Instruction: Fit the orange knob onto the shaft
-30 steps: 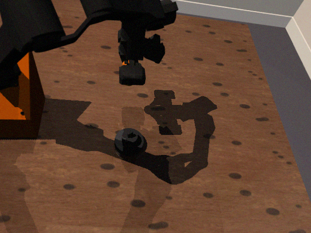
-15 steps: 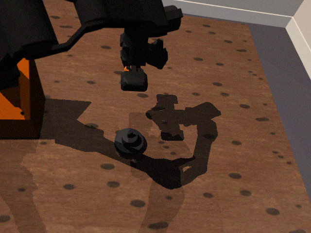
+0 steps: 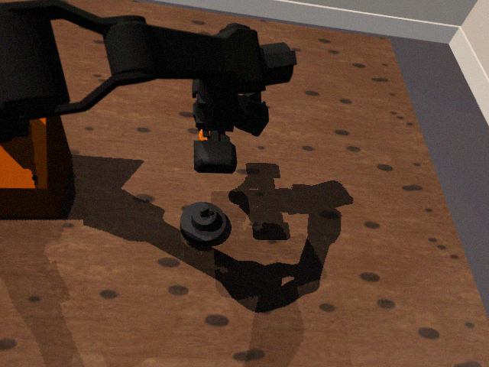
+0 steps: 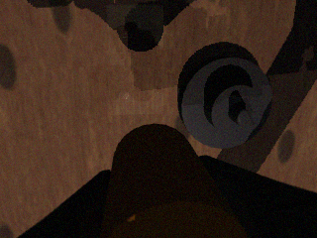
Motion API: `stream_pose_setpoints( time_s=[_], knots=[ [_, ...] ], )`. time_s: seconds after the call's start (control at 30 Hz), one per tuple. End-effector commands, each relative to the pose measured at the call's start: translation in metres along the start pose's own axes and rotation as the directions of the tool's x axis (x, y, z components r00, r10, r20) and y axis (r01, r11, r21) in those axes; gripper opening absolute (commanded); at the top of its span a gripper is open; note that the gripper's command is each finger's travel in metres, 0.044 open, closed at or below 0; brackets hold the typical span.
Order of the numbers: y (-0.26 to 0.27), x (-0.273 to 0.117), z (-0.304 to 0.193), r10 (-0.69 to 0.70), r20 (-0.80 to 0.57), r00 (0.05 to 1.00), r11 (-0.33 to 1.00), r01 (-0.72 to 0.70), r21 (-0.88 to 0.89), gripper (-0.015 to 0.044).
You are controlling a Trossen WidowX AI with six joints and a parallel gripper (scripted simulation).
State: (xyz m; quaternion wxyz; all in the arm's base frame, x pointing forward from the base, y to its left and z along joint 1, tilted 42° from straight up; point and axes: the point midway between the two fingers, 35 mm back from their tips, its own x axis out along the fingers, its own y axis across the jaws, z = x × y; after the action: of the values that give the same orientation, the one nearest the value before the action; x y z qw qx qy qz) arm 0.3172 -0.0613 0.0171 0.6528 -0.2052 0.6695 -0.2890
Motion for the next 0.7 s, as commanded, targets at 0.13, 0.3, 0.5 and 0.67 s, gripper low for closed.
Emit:
stream_pose_setpoints(
  time_s=[0.13,0.3,0.5,0.67],
  knots=[
    [-0.025,0.007,0.002,-0.005,0.013,1.000,1.000,0.005,-0.004,0.0000],
    [-0.040,0.012,0.001,-0.010,0.013,1.000,1.000,0.010,-0.003,0.0000],
    [-0.058,0.019,0.000,-0.017,0.013,1.000,1.000,0.018,-0.003,0.0000],
    [-0.072,0.024,-0.003,-0.025,0.012,1.000,1.000,0.025,-0.002,0.0000]
  ],
)
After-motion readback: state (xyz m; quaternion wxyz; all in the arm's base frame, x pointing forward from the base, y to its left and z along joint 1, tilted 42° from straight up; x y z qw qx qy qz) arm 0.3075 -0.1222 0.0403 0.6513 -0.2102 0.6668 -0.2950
